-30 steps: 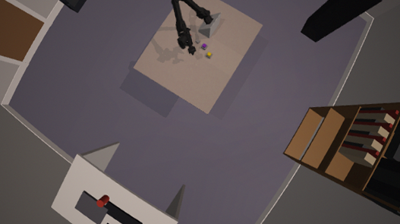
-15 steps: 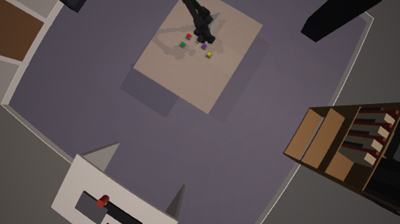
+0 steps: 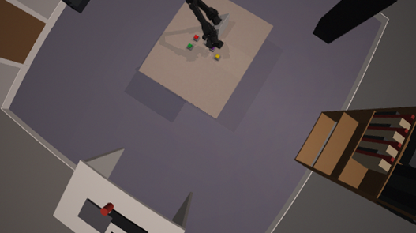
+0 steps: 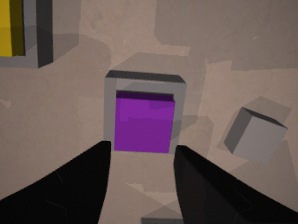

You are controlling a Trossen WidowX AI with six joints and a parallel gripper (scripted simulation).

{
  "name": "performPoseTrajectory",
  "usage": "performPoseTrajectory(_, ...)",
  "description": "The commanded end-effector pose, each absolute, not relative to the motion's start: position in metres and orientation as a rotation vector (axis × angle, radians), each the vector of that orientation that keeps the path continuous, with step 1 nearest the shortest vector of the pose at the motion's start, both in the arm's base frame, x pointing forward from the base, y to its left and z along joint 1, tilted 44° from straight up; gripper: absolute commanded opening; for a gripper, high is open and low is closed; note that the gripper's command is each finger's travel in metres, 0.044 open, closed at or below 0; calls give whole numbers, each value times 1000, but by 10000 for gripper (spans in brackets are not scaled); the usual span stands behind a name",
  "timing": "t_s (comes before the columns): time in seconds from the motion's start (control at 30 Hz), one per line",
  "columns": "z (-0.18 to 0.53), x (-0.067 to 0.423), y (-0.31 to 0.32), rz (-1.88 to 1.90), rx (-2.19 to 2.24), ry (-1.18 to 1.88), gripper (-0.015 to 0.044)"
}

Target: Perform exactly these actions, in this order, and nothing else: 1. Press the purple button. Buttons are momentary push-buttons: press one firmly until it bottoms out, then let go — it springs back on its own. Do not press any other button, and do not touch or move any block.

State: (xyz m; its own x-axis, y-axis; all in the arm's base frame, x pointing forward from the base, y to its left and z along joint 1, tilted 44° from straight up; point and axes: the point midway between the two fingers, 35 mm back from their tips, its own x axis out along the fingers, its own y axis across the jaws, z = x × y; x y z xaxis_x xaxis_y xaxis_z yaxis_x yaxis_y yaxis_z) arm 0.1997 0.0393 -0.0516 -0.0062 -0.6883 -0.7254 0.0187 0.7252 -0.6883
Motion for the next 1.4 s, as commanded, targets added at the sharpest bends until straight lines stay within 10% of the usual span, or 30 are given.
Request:
performPoseTrajectory(0.0, -54, 199, 36, -609, -589, 1488, 32)
performPoseTrajectory(1.37, -77, 198, 13, -610, -590, 1488, 20)
